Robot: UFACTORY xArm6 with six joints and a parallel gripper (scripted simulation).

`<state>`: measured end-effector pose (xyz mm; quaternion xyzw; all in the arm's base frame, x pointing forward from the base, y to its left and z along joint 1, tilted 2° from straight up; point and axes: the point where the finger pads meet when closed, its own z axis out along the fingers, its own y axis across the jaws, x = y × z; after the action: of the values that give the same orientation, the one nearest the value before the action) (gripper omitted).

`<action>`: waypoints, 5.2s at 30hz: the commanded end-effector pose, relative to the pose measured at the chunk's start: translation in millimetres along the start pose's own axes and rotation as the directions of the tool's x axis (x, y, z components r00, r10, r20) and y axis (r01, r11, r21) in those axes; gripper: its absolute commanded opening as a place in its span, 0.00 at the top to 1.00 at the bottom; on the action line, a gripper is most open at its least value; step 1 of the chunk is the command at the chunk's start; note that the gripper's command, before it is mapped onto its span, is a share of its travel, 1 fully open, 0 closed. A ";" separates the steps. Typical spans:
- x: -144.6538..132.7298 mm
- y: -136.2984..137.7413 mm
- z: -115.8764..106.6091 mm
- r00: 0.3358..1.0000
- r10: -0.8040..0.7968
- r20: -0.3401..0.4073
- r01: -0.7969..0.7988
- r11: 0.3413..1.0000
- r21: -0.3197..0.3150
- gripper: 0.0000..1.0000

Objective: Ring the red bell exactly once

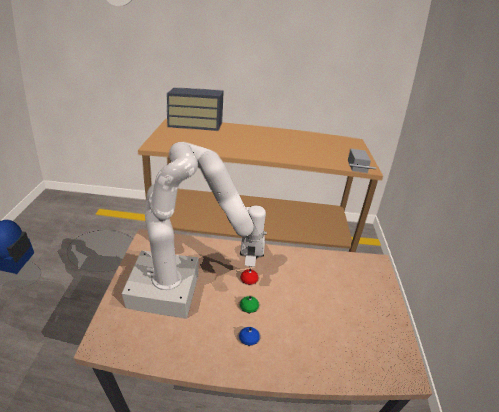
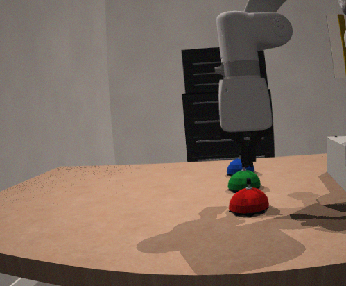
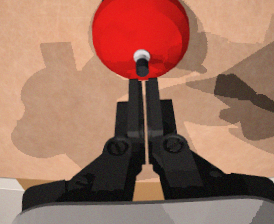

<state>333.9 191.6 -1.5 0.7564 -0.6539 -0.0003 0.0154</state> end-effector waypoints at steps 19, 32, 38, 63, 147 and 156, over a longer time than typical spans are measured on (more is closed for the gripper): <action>-0.2 -1.9 17.8 1.000 0.000 0.001 0.000 1.000 0.003 1.00; -0.2 -1.9 17.9 1.000 0.000 0.001 0.000 1.000 0.003 1.00; -0.3 -1.9 20.0 1.000 0.000 0.001 0.000 1.000 0.003 1.00; -0.3 -1.9 28.7 1.000 0.000 0.001 0.000 1.000 0.003 1.00; -0.2 -1.7 -38.5 1.000 0.000 0.001 0.000 1.000 0.003 1.00; -0.2 -1.7 -38.5 1.000 0.000 0.001 0.000 1.000 0.003 1.00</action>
<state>335.1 192.2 35.8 0.7564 -0.6539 -0.0004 0.0157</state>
